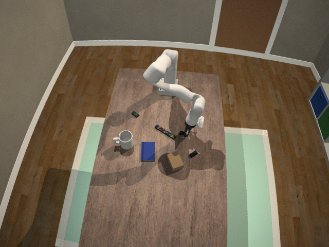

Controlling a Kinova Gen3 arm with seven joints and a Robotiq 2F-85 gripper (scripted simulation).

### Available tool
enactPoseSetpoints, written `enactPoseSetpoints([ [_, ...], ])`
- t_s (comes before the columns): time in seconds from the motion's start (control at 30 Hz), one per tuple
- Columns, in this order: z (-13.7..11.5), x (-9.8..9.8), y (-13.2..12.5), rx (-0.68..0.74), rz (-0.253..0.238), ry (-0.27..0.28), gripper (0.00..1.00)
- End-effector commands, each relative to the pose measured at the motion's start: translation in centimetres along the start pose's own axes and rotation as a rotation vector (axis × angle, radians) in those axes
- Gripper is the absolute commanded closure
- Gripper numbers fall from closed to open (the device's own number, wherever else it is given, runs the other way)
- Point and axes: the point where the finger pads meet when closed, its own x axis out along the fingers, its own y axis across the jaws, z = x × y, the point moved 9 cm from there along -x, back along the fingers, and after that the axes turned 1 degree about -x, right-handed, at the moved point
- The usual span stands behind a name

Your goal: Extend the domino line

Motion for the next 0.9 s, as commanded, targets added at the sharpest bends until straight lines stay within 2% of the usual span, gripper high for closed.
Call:
enactPoseSetpoints([
  [0.0,-0.07,0.27,0.03,0.000,0.001,0.001,0.52],
  [0.67,-0.09,0.44,0.04,0.000,0.001,0.001,0.52],
  [0.7,-0.09,0.44,0.04,0.000,0.001,0.001,0.69],
  [0.87,-0.09,0.44,0.04,0.000,0.001,0.001,0.69],
])
